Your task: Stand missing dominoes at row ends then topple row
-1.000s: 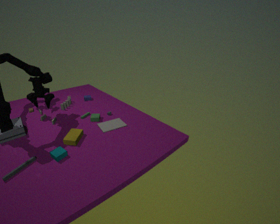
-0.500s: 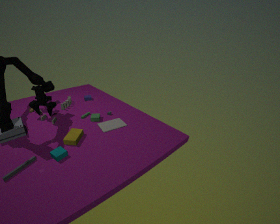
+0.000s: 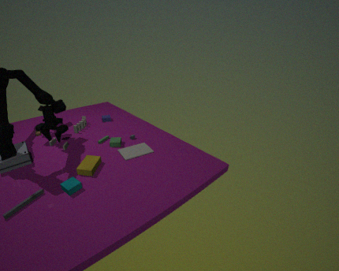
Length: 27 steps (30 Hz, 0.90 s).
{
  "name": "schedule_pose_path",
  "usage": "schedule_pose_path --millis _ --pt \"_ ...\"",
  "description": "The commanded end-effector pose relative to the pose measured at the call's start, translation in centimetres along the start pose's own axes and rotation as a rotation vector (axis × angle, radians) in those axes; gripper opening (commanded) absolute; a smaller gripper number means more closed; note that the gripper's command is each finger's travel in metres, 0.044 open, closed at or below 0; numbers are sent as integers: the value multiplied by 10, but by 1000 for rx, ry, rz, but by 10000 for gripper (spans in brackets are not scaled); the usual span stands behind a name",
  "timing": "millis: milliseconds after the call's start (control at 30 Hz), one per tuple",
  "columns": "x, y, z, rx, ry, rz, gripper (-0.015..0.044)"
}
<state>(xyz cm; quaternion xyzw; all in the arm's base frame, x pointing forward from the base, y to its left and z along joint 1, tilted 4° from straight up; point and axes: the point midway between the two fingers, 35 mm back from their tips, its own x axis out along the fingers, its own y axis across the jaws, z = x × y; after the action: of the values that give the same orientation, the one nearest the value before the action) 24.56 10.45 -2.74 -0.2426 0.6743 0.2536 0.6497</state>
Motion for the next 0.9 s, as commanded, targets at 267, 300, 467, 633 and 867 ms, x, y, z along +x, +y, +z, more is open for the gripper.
schedule_pose_path --millis 267,300,467,633,867 --pt "0 -1 0 -1 0 -5 30" --pt "0 -1 0 -1 0 -5 30" --pt "-2 -1 0 -1 0 -5 30" --pt "-64 -6 -6 -1 1 -6 30" --pt "-85 -10 -8 4 0 -6 30"
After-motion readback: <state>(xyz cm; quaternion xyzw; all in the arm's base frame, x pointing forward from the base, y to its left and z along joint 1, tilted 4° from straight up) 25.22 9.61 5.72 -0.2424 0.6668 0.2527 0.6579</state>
